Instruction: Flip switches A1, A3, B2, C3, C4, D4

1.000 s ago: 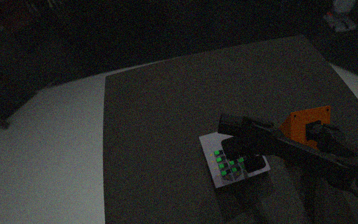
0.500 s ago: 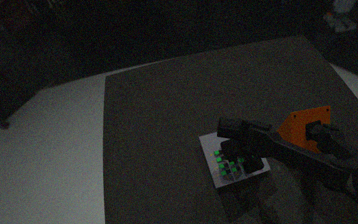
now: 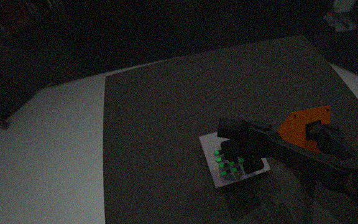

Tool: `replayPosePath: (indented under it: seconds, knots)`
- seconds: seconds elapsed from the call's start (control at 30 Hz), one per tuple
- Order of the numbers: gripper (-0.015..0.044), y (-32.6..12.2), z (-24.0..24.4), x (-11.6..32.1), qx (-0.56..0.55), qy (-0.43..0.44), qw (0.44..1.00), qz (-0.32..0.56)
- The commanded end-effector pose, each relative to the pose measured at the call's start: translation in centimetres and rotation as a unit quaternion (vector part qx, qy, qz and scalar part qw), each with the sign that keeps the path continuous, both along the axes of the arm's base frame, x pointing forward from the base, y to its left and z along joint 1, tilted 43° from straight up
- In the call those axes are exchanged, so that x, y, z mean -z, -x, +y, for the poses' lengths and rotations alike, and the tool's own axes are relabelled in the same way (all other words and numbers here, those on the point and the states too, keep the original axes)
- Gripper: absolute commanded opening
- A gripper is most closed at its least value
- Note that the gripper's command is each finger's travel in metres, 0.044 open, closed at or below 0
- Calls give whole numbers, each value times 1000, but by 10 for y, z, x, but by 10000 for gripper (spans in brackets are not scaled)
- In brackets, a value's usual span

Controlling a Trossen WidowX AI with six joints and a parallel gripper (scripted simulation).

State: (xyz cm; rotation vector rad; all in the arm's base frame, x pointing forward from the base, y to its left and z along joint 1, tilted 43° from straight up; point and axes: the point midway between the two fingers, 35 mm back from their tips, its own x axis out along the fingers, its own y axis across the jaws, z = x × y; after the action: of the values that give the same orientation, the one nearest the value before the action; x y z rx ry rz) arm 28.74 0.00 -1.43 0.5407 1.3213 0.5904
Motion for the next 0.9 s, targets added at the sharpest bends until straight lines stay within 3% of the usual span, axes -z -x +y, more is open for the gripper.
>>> replayPosePath:
  seconds: [0.0,0.87]
  knots:
    - [0,0,1,0,2,-2,1000,1]
    - [0,-1,3,3,2,-2,1000,1]
